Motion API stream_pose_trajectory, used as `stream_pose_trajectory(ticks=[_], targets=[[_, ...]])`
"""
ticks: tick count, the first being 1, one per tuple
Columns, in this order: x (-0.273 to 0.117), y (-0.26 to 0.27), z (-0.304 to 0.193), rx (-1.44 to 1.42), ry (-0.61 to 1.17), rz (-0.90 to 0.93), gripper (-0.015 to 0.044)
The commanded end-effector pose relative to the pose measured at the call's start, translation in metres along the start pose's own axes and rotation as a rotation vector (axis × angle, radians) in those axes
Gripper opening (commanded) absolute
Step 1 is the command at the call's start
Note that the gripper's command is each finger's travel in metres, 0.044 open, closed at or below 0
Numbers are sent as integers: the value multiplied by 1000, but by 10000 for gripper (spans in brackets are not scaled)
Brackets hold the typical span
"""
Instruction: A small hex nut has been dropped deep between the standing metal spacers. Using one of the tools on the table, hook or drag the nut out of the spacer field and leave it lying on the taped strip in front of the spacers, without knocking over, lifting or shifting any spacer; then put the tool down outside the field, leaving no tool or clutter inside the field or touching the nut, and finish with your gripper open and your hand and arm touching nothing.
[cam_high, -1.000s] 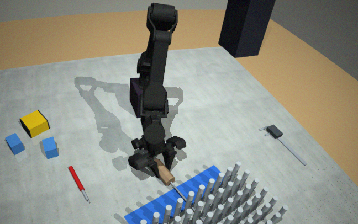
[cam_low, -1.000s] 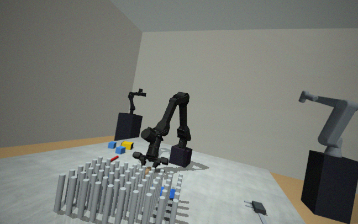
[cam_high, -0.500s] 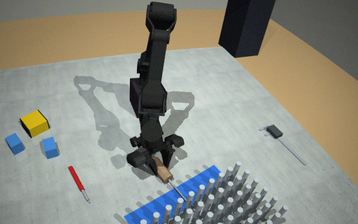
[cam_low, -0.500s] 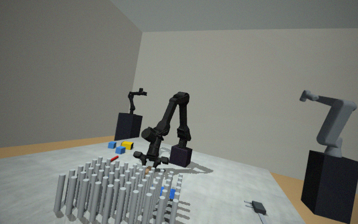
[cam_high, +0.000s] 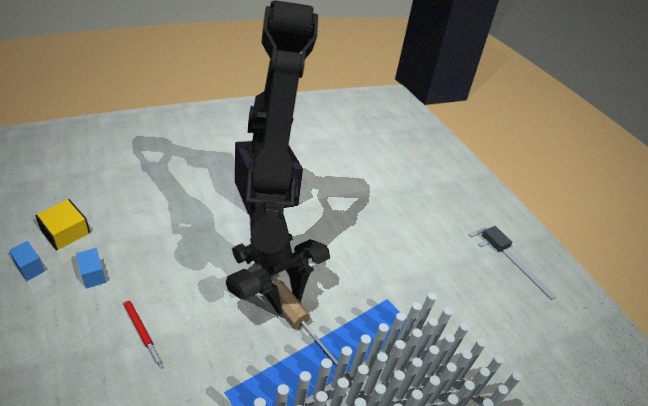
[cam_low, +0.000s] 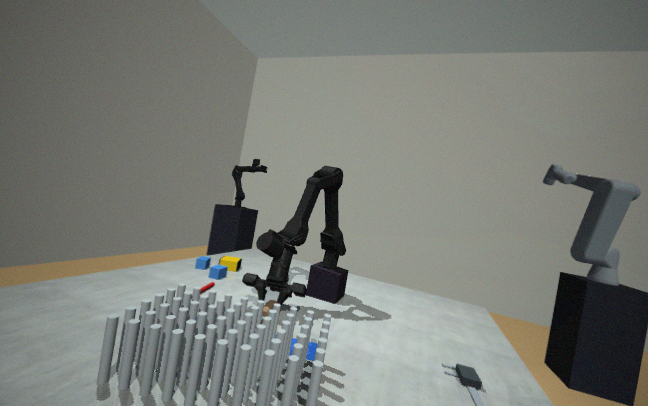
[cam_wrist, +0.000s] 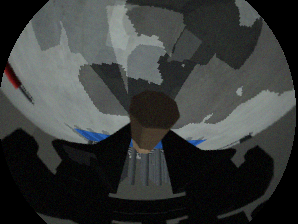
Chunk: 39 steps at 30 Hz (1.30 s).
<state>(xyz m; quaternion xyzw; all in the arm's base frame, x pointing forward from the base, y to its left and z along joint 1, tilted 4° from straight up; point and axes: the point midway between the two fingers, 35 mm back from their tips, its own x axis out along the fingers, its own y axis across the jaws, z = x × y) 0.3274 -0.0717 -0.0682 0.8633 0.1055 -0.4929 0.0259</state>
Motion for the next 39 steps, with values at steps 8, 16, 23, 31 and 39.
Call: stream_pose_trajectory(ticks=[8,16,23,31,39], targets=[[-4,0,6,-4,4,-2,0],[-6,0,11,-4,3,-2,0],[-9,0,16,-4,3,-2,0],[-12,0,21,-4,2,-2,0],[-15,0,27,-4,1,-2,0]])
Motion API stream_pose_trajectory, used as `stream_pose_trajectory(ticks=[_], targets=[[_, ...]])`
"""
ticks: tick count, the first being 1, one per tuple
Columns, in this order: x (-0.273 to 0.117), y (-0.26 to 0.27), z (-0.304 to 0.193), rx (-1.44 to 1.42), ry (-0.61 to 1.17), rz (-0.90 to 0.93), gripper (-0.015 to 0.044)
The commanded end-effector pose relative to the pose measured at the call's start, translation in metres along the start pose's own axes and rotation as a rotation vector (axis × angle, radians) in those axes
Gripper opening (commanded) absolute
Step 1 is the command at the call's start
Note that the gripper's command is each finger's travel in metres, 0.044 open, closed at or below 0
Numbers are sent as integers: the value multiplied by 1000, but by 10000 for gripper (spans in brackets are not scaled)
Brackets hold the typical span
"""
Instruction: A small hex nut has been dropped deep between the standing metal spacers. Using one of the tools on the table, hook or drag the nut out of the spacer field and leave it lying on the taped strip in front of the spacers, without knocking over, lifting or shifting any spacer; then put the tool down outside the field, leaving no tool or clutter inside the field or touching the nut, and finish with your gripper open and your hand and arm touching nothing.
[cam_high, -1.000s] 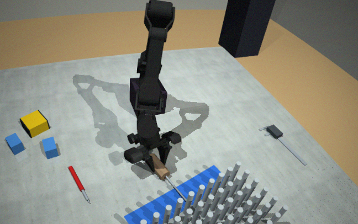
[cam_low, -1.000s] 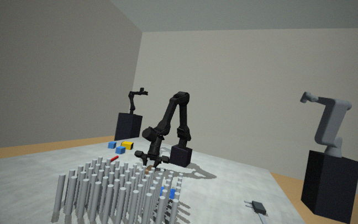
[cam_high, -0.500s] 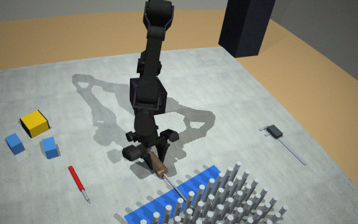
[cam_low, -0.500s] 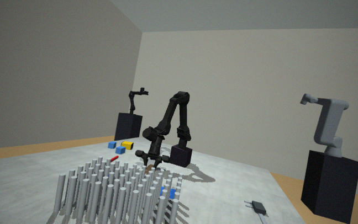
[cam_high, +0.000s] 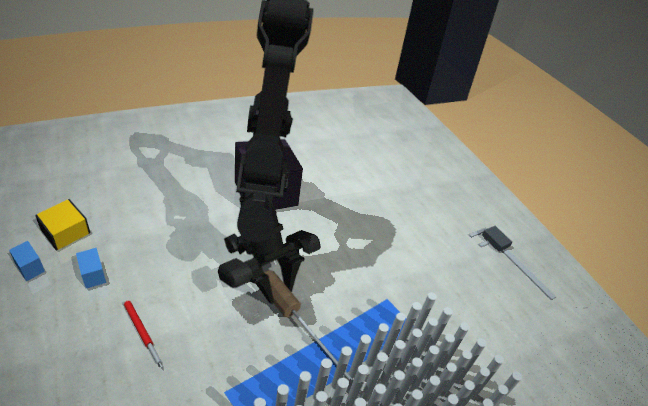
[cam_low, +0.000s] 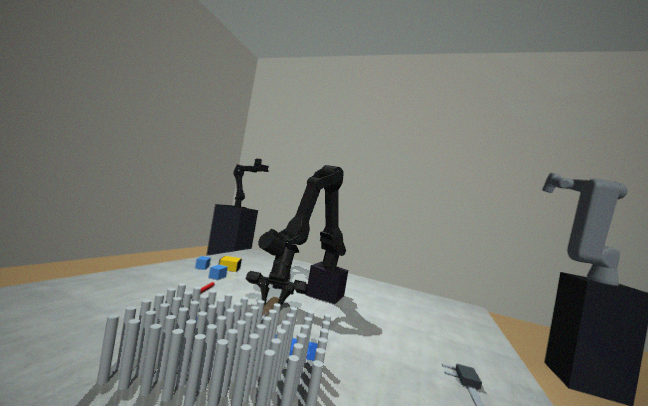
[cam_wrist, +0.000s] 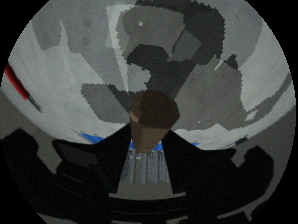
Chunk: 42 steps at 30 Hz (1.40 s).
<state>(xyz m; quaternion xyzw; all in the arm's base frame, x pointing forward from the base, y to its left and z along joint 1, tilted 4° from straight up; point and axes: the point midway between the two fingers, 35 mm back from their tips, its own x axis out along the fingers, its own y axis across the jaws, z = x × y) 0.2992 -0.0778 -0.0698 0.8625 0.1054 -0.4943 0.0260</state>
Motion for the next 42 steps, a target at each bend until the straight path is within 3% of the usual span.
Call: stream_pose_trajectory(ticks=[1,42], targets=[[-1,0,2,-4,4,-2,0],[-17,0,30,-3,1,-3,0]])
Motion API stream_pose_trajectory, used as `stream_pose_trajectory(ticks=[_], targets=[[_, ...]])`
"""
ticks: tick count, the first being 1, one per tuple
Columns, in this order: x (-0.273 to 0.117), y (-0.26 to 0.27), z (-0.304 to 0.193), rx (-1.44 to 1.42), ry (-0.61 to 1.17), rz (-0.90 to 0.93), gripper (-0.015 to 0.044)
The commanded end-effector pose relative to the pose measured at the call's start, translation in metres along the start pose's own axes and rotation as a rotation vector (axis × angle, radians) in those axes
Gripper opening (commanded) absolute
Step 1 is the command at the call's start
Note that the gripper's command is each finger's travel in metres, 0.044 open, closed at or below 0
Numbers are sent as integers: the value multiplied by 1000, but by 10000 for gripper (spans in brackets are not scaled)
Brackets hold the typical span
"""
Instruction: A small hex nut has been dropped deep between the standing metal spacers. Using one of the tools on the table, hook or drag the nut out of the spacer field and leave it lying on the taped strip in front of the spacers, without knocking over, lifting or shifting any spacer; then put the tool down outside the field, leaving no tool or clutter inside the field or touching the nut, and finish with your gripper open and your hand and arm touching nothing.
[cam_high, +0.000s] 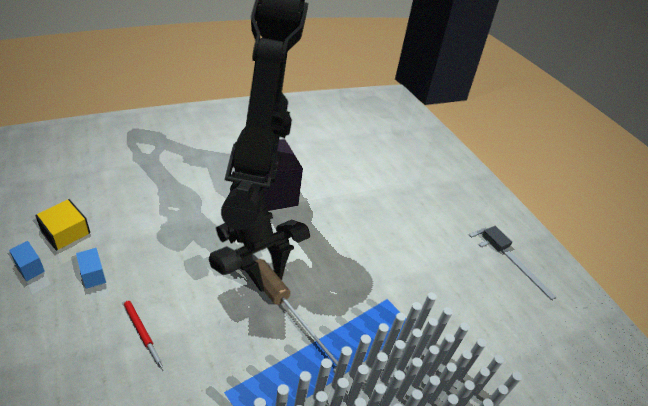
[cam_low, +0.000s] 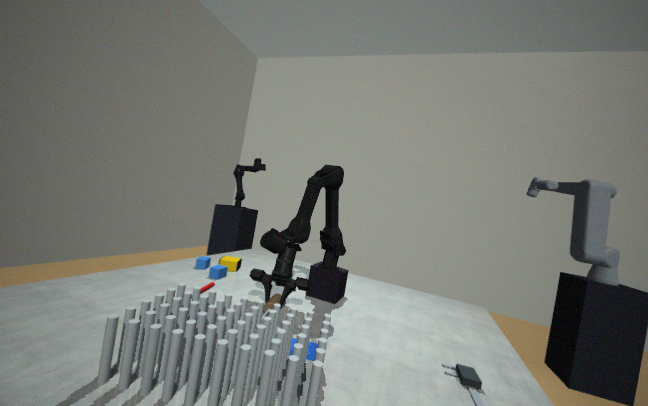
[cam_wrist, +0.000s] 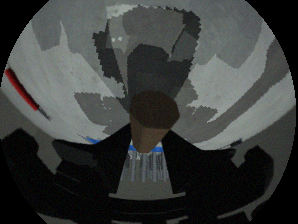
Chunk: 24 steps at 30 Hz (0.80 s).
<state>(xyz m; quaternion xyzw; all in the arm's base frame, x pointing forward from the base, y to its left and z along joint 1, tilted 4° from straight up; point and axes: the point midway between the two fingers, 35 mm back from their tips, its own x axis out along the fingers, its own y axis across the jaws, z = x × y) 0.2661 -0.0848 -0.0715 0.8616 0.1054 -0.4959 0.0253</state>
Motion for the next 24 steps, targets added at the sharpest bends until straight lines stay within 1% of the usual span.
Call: stream_pose_trajectory(ticks=[1,24], targets=[[-1,0,0,-4,5,-2,0],[-10,0,-8,-5,5,-2,0]])
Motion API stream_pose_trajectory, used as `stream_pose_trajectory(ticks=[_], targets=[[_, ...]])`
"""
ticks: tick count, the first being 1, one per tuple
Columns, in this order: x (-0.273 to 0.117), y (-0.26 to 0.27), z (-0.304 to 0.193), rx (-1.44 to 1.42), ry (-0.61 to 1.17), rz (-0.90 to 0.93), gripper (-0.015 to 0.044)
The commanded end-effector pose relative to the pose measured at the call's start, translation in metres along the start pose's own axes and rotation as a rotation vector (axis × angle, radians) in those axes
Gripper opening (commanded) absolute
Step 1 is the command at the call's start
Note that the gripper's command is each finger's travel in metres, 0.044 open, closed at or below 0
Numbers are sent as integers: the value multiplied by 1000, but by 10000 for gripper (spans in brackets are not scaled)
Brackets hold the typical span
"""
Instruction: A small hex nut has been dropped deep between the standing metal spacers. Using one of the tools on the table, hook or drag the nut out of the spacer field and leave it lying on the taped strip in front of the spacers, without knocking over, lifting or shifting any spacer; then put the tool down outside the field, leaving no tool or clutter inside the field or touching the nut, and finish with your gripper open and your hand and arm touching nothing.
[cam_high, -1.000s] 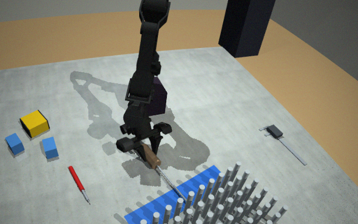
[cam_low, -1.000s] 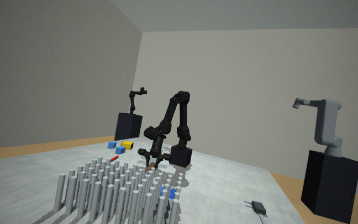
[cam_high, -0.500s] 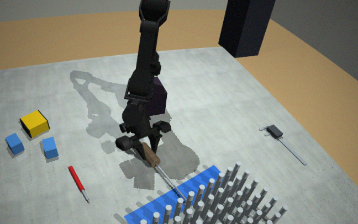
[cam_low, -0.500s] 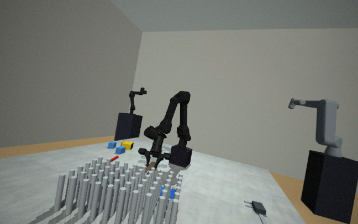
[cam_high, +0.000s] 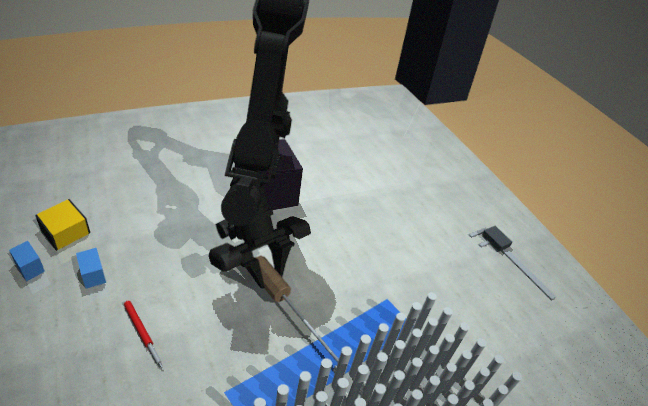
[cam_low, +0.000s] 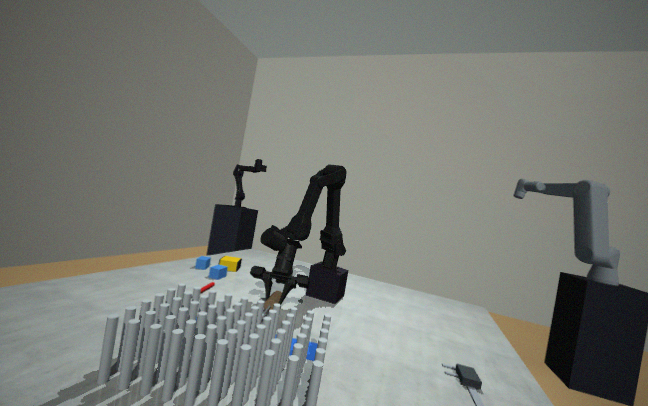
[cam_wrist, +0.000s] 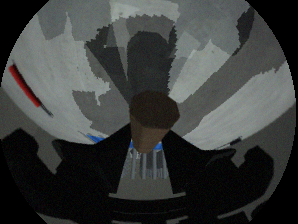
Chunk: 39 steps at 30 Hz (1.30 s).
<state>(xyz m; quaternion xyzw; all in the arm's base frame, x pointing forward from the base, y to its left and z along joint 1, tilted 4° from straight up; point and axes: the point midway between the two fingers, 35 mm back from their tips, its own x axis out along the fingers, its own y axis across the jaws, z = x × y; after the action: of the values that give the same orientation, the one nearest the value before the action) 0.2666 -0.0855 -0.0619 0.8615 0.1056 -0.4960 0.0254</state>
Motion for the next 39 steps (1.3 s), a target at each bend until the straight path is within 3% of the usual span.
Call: stream_pose_trajectory(ticks=[1,21,39], targets=[[-2,0,-3,-4,6,-2,0],[-34,0,28,-4,2,0,0],[-99,12,-23,-6,4,2,0]])
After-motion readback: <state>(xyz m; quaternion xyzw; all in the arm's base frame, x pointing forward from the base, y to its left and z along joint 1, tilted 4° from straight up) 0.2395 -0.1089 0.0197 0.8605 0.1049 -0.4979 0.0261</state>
